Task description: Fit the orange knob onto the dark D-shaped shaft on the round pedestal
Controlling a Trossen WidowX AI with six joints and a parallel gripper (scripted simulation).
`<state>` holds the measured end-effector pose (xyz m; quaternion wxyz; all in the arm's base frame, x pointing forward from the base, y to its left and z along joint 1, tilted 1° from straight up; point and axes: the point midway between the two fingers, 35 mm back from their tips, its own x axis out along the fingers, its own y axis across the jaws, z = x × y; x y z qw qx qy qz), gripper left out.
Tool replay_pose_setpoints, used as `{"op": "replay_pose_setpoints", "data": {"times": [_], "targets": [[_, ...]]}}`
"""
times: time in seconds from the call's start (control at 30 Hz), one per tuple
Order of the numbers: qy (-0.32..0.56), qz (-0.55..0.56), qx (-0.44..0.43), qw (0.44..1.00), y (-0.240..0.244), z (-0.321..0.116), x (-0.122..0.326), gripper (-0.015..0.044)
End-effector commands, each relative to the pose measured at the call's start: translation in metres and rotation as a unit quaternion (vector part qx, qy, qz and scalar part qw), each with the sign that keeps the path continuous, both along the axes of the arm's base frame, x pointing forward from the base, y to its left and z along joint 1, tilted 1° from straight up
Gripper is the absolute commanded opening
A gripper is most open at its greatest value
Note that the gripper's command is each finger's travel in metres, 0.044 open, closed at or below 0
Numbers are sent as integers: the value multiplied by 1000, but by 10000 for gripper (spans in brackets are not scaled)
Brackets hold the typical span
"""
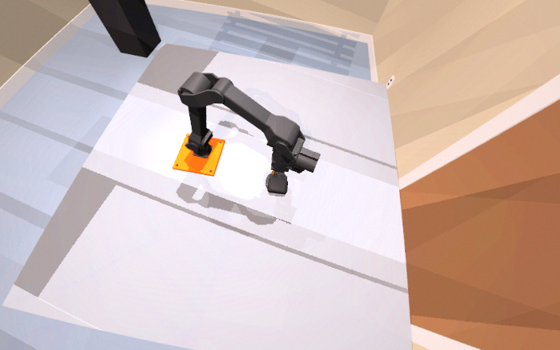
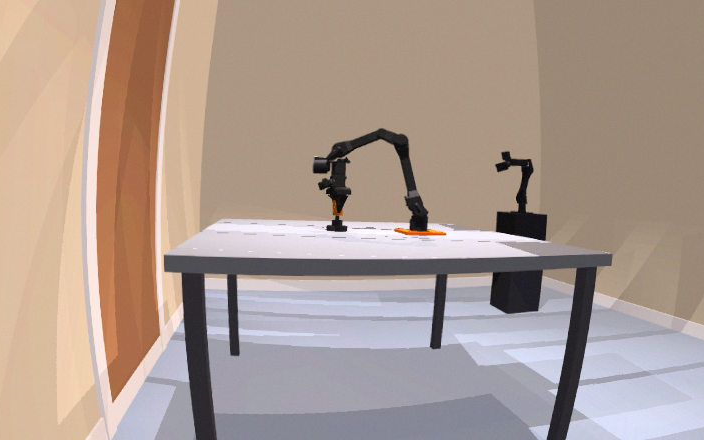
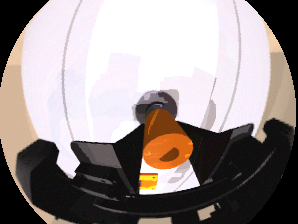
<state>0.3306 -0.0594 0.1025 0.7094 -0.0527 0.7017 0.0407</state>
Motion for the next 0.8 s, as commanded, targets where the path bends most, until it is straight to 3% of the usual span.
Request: {"op": "replay_pose_setpoints", "data": {"times": [0.0, 0.77], "targets": [[-4, 22, -1, 1000, 0, 4, 4, 0], [-3, 45, -2, 999, 0, 1, 1, 0]]}}
